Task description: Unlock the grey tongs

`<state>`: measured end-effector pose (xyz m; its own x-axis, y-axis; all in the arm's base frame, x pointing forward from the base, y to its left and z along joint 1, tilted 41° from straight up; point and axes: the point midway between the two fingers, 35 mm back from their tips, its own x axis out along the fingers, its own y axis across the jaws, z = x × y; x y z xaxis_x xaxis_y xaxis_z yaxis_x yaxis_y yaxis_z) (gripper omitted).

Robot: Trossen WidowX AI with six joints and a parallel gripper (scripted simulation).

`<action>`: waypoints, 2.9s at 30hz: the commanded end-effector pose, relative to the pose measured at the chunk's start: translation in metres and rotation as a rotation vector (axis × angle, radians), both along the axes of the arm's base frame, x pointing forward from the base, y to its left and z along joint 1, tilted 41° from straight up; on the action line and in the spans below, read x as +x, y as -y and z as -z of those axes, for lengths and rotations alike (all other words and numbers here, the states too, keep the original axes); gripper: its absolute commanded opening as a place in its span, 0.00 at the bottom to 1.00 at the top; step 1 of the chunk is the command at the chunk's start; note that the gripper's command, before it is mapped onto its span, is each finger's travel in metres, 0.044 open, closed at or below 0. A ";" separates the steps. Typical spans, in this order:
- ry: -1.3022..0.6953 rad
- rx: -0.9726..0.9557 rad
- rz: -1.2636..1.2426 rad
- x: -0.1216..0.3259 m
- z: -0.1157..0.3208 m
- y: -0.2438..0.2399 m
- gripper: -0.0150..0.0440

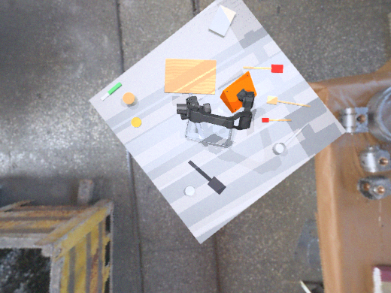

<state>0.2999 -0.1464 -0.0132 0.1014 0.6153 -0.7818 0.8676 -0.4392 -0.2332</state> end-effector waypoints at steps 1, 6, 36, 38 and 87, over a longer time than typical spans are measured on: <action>0.061 -0.014 -0.071 -0.004 0.007 0.022 0.00; 0.131 -0.020 -0.159 -0.012 0.017 0.044 0.00; 0.440 -0.076 -0.546 -0.073 0.072 0.128 0.00; 0.469 -0.082 -0.585 -0.080 0.077 0.134 0.00; 0.762 -0.391 -0.923 -0.172 0.153 0.201 0.00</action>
